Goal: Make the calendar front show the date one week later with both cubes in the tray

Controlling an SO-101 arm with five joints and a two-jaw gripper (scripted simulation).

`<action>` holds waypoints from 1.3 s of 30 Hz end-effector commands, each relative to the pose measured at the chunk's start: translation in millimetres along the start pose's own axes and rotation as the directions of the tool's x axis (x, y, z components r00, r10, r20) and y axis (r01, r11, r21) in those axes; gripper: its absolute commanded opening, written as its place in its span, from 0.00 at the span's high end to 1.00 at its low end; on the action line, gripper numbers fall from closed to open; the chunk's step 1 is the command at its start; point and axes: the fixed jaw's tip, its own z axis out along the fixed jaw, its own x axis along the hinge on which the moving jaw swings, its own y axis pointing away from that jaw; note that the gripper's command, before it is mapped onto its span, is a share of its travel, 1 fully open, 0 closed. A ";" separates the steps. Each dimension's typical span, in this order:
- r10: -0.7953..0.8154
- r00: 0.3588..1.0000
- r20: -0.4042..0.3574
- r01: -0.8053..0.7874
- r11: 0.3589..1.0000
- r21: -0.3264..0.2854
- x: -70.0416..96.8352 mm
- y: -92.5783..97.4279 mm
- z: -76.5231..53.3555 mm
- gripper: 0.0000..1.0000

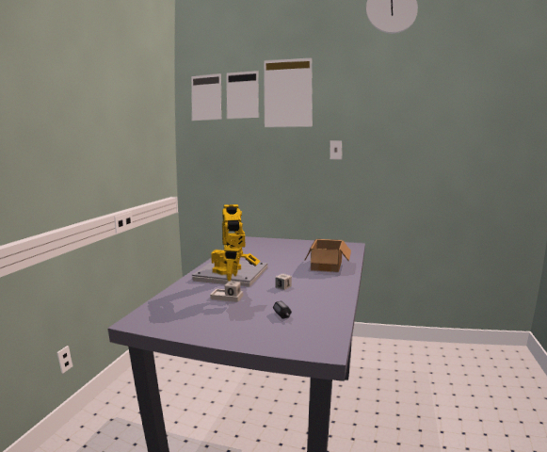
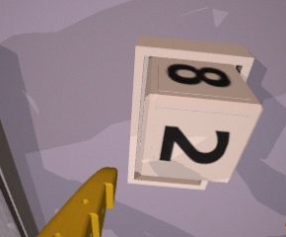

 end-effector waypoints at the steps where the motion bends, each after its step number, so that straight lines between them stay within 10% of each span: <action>1: 0.018 1.000 -0.009 -0.018 1.000 -0.025 2.0 2.0 7.0 0.65; 39: 0.018 1.000 -0.009 -0.018 1.000 -0.025 2.2 3.7 42.9 0.65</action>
